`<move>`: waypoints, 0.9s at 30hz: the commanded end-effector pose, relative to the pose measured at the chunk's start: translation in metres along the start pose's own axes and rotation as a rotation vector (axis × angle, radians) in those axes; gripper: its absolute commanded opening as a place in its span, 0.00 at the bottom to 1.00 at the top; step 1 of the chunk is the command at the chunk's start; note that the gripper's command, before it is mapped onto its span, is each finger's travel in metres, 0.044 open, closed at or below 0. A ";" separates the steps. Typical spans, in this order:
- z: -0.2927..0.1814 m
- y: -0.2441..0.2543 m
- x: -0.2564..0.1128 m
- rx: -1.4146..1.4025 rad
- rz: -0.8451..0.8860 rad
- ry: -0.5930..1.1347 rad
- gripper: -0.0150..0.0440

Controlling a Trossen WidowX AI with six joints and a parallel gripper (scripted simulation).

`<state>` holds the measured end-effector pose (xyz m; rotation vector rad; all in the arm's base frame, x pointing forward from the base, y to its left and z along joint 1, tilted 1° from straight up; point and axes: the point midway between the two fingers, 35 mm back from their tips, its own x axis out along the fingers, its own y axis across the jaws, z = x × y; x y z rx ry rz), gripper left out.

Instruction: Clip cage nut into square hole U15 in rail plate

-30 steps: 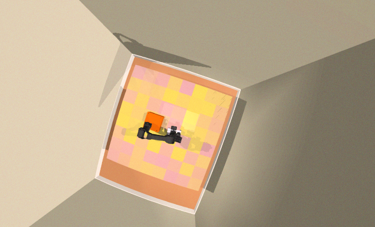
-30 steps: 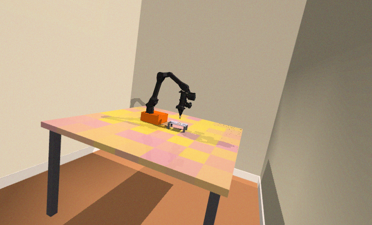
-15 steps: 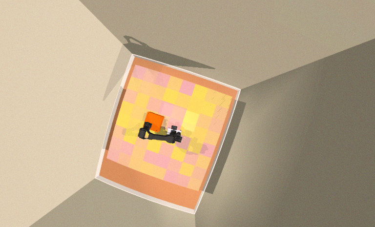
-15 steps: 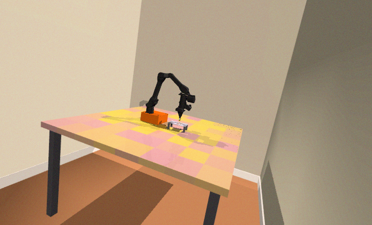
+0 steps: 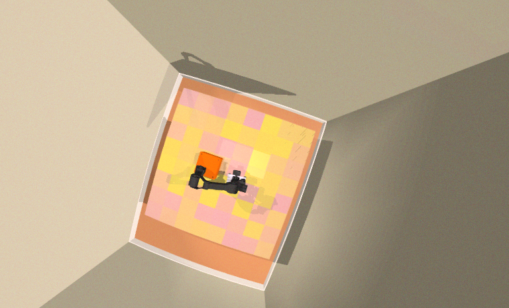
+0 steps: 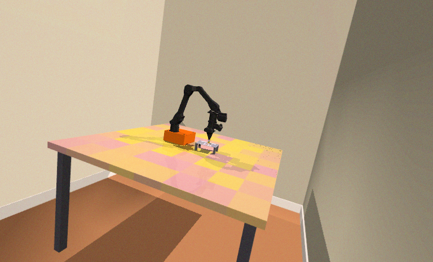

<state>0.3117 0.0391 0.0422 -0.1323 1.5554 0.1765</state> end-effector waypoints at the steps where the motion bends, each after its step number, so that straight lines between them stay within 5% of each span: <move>1: -0.002 0.001 0.008 0.004 0.003 0.006 0.31; 27: -0.002 0.001 0.011 0.004 -0.003 0.007 0.31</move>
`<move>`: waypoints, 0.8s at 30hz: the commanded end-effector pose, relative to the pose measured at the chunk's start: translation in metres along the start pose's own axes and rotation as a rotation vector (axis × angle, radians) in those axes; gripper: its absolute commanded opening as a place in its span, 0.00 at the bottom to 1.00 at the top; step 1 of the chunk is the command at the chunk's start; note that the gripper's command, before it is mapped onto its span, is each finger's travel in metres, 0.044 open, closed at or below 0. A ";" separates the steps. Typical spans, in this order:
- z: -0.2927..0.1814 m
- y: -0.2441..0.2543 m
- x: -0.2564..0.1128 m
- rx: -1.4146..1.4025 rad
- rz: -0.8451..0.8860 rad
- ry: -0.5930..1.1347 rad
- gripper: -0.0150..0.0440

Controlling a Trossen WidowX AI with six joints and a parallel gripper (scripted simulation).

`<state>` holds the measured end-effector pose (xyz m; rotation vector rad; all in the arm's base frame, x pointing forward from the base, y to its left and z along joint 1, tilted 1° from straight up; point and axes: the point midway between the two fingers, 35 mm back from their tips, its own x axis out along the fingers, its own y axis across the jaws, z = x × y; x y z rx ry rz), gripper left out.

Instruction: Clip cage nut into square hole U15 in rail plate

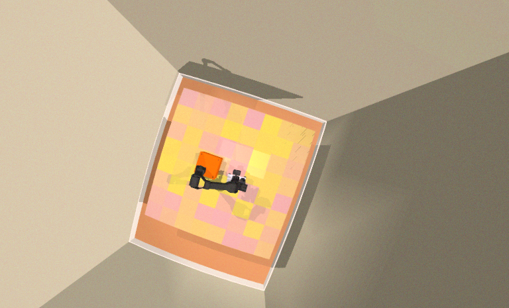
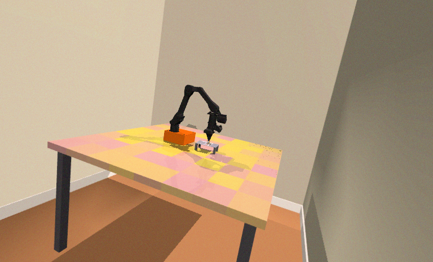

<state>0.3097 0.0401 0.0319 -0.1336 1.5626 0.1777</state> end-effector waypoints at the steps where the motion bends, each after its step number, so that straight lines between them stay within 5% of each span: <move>1: 0.000 0.000 0.000 0.005 -0.004 0.000 0.31; 24: 0.000 0.004 0.001 0.005 -0.013 0.000 0.31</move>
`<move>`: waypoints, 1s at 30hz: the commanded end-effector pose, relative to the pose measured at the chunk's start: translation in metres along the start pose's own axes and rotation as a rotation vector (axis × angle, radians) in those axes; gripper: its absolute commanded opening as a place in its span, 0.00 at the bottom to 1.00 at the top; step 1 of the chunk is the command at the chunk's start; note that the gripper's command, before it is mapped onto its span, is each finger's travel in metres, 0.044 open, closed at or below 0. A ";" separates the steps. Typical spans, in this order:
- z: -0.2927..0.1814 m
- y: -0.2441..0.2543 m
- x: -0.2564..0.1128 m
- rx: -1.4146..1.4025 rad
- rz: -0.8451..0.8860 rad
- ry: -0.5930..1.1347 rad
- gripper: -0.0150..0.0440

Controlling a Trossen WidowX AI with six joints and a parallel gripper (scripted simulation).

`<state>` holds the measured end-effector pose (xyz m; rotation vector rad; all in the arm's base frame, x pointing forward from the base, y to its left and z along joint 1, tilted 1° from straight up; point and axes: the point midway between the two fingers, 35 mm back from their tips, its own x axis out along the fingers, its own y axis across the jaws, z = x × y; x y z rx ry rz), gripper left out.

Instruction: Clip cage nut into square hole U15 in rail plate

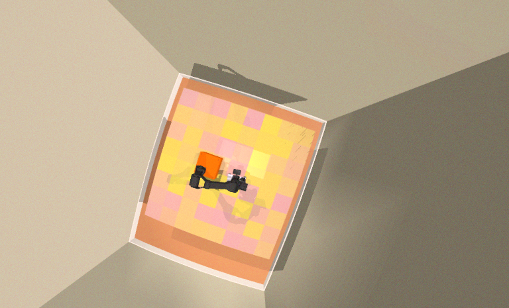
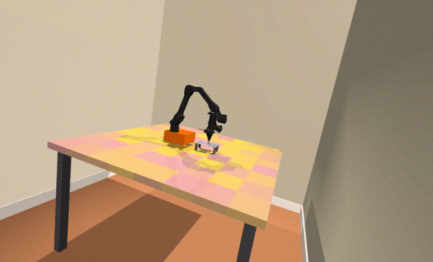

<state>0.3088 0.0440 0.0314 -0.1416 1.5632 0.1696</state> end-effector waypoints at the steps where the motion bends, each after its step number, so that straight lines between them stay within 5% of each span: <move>1: 0.000 0.000 0.000 0.005 -0.003 -0.001 0.31; 30: 0.000 0.000 0.002 0.004 0.040 -0.001 0.31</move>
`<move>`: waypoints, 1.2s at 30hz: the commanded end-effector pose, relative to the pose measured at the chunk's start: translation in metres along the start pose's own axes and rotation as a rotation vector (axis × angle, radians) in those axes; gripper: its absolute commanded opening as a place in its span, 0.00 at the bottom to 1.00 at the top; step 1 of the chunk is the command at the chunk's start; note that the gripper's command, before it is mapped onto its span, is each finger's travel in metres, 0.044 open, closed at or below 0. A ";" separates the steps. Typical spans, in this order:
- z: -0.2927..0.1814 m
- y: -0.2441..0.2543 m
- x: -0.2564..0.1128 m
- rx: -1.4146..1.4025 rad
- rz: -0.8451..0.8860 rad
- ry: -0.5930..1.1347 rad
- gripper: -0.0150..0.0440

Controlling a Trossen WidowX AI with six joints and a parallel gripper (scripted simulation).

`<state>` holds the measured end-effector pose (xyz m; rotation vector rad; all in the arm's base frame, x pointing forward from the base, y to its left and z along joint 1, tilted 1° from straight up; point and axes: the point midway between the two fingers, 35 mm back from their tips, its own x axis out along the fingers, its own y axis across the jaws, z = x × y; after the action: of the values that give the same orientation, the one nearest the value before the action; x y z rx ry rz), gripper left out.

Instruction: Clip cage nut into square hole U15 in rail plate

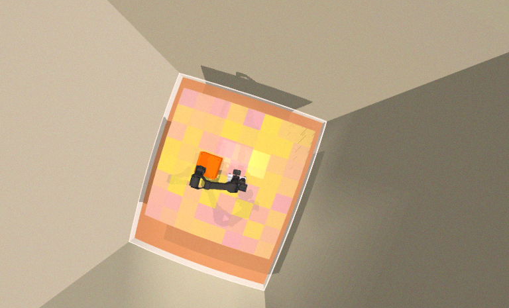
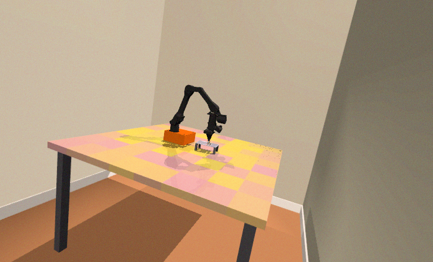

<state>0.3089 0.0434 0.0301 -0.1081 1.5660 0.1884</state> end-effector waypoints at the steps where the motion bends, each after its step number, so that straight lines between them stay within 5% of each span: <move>1: 0.000 0.000 0.001 -0.005 0.007 0.000 0.31; 36: 0.000 -0.002 0.002 -0.006 0.059 0.000 0.31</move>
<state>0.3089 0.0414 0.0277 -0.0678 1.5718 0.2300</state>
